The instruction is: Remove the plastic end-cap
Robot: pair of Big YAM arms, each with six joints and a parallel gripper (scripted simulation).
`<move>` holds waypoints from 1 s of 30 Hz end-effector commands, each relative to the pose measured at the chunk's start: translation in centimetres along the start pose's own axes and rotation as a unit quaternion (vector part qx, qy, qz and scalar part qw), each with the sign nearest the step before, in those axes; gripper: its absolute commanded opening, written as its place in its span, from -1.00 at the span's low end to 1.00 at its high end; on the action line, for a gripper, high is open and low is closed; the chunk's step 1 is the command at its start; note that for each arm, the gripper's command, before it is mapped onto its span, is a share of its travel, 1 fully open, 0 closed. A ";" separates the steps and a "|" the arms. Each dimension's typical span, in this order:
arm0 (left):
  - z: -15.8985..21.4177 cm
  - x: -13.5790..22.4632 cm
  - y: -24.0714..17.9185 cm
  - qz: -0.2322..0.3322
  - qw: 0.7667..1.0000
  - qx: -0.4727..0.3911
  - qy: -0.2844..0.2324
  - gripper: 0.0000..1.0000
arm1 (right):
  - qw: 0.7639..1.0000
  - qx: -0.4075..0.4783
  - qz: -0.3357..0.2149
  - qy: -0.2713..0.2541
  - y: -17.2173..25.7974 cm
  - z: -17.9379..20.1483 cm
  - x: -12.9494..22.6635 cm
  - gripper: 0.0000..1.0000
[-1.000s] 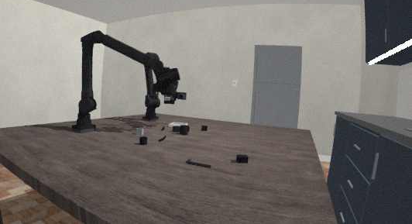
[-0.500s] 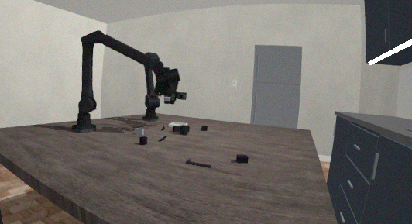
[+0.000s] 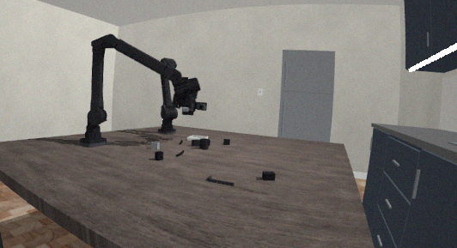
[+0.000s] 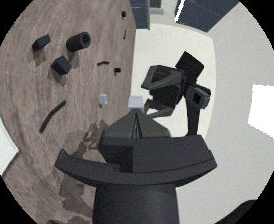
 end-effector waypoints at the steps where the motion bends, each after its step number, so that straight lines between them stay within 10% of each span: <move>1: -0.4 -0.3 -1.4 0.015 1.000 -0.014 0.000 -1.00 | 1.000 -0.017 -0.008 0.000 0.4 0.6 -2.7 0.16; 23: -0.4 -0.3 -1.4 0.015 1.000 -0.014 0.000 -1.00 | 1.000 -0.007 0.003 -0.003 -0.6 -0.3 -2.3 -0.52; 30: -0.4 -0.3 -1.4 0.015 1.000 -0.014 0.000 -1.00 | 1.000 -0.014 -0.001 -0.001 -0.1 2.2 -0.3 -0.43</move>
Point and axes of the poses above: on each arm, the point where the finger pads meet when closed, its own x axis back along the fingers, its own y axis across the jaws, z = x × y, the point moved 4 cm from there along x, back along the fingers, and after that the axes turned 9 degrees about x, right-handed, at the moved point
